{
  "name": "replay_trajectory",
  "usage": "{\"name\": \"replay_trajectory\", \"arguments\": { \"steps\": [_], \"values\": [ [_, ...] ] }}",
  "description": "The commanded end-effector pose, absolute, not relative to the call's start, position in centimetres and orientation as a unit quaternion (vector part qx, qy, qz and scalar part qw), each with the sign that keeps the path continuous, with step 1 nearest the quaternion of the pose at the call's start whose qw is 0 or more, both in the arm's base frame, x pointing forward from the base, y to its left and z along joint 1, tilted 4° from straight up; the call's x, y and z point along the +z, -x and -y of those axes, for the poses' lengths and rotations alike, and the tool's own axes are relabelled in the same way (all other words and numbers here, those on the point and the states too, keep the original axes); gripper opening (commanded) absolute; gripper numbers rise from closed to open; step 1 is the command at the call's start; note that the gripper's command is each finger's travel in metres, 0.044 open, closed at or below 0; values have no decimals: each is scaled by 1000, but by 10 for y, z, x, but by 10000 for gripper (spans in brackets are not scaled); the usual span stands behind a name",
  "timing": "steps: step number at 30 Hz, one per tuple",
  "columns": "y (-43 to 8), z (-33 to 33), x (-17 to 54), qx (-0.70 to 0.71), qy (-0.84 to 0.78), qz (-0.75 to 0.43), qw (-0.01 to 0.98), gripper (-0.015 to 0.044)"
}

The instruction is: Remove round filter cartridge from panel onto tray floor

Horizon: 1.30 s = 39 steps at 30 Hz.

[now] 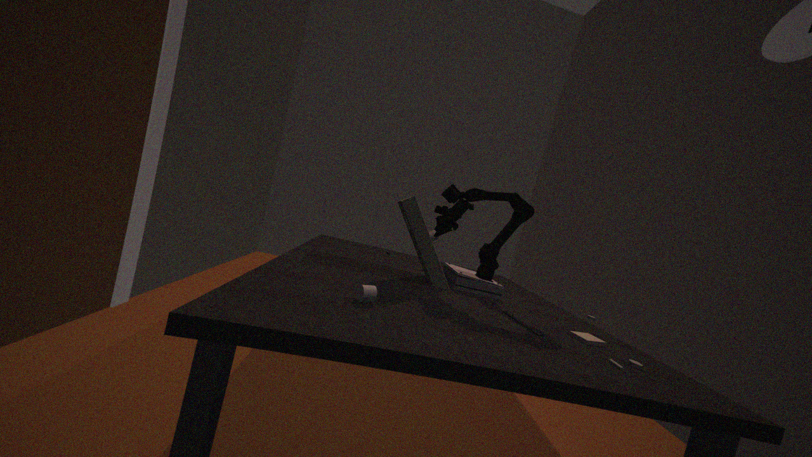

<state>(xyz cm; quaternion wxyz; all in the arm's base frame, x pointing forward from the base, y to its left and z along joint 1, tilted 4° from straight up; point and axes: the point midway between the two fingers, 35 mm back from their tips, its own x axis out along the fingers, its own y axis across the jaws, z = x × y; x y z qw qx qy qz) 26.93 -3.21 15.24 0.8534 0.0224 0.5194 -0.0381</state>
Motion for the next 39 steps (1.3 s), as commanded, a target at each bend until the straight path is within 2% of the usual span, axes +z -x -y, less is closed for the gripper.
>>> {"name": "replay_trajectory", "arguments": {
  "steps": [1,7,16,33,39],
  "values": [
    [-269,32,153,-39,-22,-519,854,152],
    [-277,33,163,-38,-22,-519,854,0],
    [-284,33,175,-38,-22,-519,854,0],
    [-249,30,252,-38,-22,-521,853,0],
    [-248,38,254,-38,-22,-522,852,0]
  ]
}}
